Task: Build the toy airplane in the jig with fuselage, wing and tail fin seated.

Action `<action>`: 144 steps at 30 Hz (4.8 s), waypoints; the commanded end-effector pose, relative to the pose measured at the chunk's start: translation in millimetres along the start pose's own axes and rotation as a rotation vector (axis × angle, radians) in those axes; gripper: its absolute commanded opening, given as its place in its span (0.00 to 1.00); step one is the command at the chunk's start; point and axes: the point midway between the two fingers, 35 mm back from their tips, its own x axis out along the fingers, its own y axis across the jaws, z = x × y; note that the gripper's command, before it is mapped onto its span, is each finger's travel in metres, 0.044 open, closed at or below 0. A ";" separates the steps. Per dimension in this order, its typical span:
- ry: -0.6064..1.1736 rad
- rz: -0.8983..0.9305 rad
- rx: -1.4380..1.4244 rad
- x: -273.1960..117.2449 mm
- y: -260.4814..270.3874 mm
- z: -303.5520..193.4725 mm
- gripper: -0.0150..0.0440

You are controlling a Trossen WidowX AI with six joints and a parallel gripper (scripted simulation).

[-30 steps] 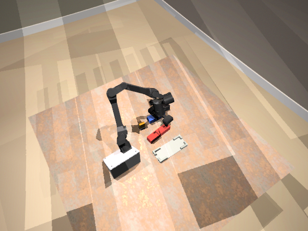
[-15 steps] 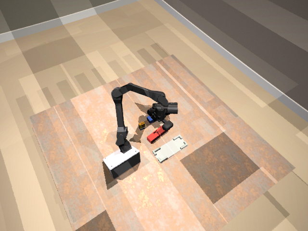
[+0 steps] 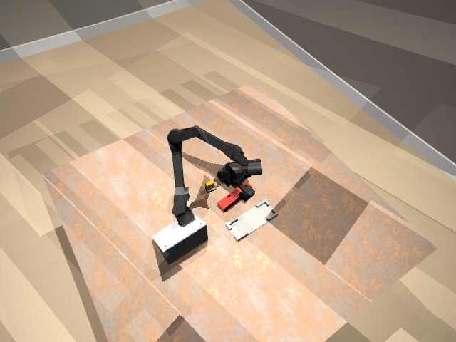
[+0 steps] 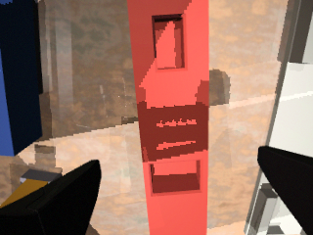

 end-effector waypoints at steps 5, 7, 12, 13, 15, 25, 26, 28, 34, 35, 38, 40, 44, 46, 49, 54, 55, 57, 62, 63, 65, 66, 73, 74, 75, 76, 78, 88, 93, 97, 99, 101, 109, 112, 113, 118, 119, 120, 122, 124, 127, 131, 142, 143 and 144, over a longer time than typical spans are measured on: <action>-0.003 0.002 0.004 11.6 0.0 0.7 1.00; -0.004 0.002 0.004 14.9 0.0 0.8 1.00; -0.004 0.002 0.004 23.0 -0.1 1.1 1.00; -0.004 0.002 0.004 24.6 -0.1 1.1 1.00; -0.004 0.002 0.004 27.8 -0.1 1.2 1.00; -0.004 0.003 0.003 43.7 0.4 0.8 1.00; -0.004 0.003 0.003 45.3 0.5 0.7 1.00; -0.004 0.004 0.003 48.4 0.7 0.5 1.00; -0.004 0.005 0.003 53.7 1.1 0.0 0.96; -0.004 0.005 0.003 53.7 1.1 0.0 0.91; -0.004 0.005 0.003 53.7 1.1 0.0 0.78; -0.004 0.005 0.003 53.7 1.1 0.0 0.69; -0.004 0.005 0.003 53.7 1.1 0.0 0.54; -0.004 0.005 0.003 53.7 1.1 0.0 0.52; -0.004 0.005 0.003 53.7 1.1 0.0 0.49; -0.004 0.003 0.003 49.6 0.4 1.0 0.30; -0.004 0.002 0.003 46.8 0.0 1.7 0.25; -0.004 0.001 0.004 41.2 -0.8 2.8 0.25; -0.005 -0.003 0.004 26.8 -2.6 5.2 0.25; -0.005 -0.003 0.004 23.8 -2.9 5.5 0.25; -0.005 -0.004 0.005 17.9 -3.4 6.2 0.25; -0.005 -0.005 0.005 14.9 -3.7 6.4 0.25; -0.004 -0.007 0.005 -6.2 -4.7 7.4 0.25; -0.004 -0.007 0.005 -9.3 -4.8 7.4 0.25; -0.004 -0.007 0.005 -12.4 -4.8 7.4 0.25; -0.004 -0.007 0.005 -15.5 -4.9 7.3 0.25; -0.004 -0.007 0.005 -21.7 -4.8 7.1 0.25; -0.003 -0.005 0.005 -53.0 -3.2 4.1 0.25; -0.002 -0.002 0.005 -68.7 -1.5 1.4 0.25; -0.002 0.000 0.004 -76.5 -0.4 -0.2 0.25; -0.002 0.000 0.005 -76.4 -0.8 -0.1 0.25; -0.002 0.000 0.008 -75.2 -4.7 0.5 0.25; -0.003 -0.002 0.028 -67.3 -28.4 3.5 0.25; -0.003 -0.003 0.035 -64.1 -37.3 4.2 0.25; -0.003 -0.003 0.037 -63.0 -40.3 4.4 0.25; -0.003 -0.004 0.049 -57.3 -55.1 4.9 0.25; -0.003 -0.004 0.052 -56.1 -58.1 5.0 0.25; -0.003 -0.004 0.054 -54.8 -61.0 5.0 0.25; -0.003 -0.005 0.059 -52.3 -66.9 4.9 0.25; -0.003 -0.005 0.064 -49.8 -72.8 4.7 0.25; -0.004 -0.005 0.071 -45.8 -81.6 4.3 0.25; -0.004 -0.006 0.081 -40.3 -93.2 3.3 0.25; -0.005 -0.007 0.107 -24.3 -123.7 -1.3 0.25; -0.005 -0.007 0.109 -22.8 -126.3 -1.8 0.25; -0.005 -0.007 0.112 -21.3 -128.9 -2.4 0.25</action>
